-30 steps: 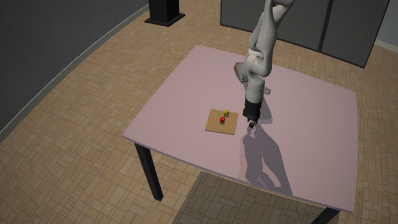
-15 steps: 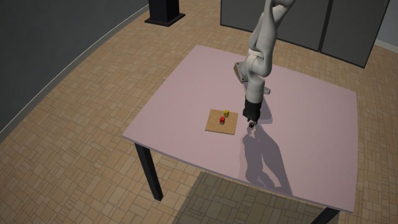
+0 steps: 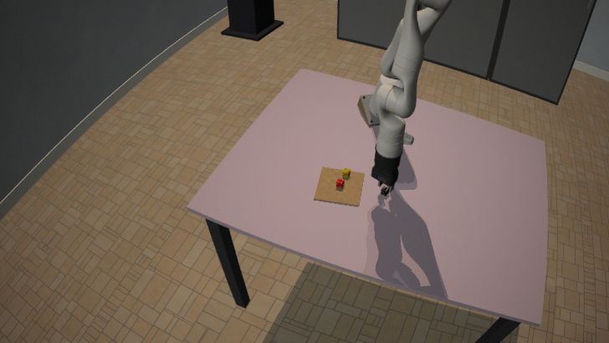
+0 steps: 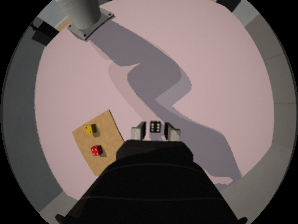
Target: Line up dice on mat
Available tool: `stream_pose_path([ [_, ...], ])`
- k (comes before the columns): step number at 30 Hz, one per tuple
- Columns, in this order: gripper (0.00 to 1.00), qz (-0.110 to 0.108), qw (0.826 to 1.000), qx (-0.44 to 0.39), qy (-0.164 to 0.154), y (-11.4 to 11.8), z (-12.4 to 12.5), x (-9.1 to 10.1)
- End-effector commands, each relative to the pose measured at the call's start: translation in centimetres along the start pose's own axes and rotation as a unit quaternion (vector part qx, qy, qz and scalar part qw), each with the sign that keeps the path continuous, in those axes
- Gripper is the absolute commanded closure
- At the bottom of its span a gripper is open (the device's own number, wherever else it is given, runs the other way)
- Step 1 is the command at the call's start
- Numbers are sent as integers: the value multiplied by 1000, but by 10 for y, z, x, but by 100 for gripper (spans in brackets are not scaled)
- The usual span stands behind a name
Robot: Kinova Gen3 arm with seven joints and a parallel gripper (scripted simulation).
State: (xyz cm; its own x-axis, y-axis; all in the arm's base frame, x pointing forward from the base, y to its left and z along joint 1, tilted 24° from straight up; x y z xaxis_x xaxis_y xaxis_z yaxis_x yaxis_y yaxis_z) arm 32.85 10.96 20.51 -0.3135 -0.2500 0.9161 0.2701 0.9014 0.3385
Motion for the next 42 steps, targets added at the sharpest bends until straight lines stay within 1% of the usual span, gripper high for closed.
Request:
stream_pose_path([
  [1,30,0,1000,0,-1,0,0,0],
  [11,30,0,1000,0,-1,0,0,-2],
  [22,30,0,1000,0,-1,0,0,-18],
  [30,30,0,1000,0,-1,0,0,-24],
  [42,30,0,1000,0,-1,0,0,-26],
])
Point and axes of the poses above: the point where the finger pads meet when closed, its own x axis back along the fingers, its own y axis across the jaws, z = x × y, the point moved 5 cm from there along x, back along the fingers, and after that the axes turned 6 degrees about -x, right-handed, at the moved point
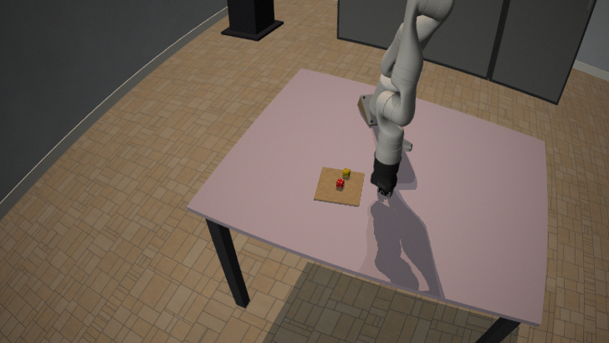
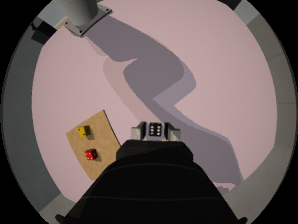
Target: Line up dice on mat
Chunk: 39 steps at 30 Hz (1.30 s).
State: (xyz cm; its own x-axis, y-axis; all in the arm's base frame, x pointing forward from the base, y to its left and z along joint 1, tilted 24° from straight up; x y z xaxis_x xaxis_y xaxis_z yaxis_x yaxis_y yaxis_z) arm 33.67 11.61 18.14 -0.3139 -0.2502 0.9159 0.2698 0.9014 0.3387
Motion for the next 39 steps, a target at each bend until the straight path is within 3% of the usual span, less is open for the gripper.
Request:
stream_pose_path([
  [1,30,0,1000,0,0,0,0,0],
  [28,30,0,1000,0,0,0,0,0],
  [29,60,0,1000,0,0,0,0,0],
  [39,60,0,1000,0,0,0,0,0],
])
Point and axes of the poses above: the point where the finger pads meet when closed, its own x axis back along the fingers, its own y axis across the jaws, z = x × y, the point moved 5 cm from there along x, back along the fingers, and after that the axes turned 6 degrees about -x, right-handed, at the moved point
